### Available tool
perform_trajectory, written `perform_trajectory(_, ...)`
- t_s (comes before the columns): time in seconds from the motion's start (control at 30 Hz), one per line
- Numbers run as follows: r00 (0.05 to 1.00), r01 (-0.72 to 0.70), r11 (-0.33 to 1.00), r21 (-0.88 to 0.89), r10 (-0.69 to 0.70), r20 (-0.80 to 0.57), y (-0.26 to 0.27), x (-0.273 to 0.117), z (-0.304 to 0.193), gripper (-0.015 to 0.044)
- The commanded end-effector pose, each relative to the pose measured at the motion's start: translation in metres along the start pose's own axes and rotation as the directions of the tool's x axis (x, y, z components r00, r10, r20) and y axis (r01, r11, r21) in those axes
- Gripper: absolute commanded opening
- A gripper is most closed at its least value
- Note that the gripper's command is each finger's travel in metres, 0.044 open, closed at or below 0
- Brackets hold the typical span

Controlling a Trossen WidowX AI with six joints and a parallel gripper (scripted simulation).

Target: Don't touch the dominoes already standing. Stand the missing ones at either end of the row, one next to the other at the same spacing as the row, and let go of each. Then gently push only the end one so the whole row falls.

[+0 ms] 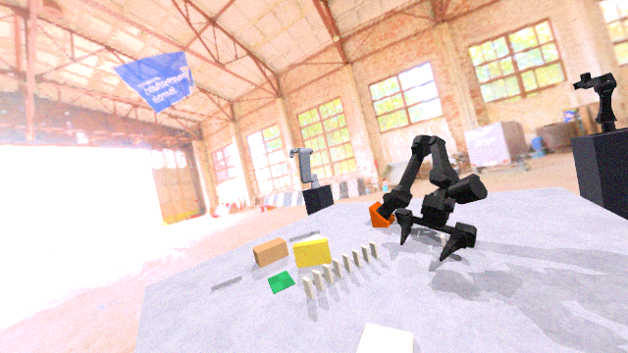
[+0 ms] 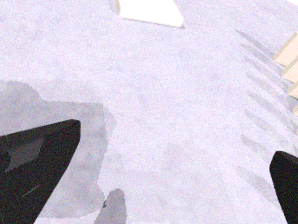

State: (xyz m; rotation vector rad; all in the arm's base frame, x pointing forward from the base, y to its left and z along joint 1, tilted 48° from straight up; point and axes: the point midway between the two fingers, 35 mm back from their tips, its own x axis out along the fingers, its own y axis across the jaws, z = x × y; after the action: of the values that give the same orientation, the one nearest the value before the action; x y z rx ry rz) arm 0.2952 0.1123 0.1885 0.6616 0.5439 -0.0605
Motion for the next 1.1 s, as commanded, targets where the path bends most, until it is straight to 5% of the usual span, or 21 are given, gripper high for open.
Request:
perform_trajectory(0.0,0.799,0.383,0.824,0.418,-0.068,-0.598,-0.027,-0.029,-0.004,0.0440)
perform_trajectory(0.3,0.623,0.630,0.523,0.574,0.102,-0.776,-0.017,-0.069,0.008,0.0440)
perform_trajectory(0.7,0.494,0.800,0.251,0.545,0.241,-0.836,-0.005,-0.104,0.016,0.0440)
perform_trajectory(1.07,0.490,0.805,0.240,0.543,0.248,-0.836,-0.004,-0.107,0.016,0.0440)
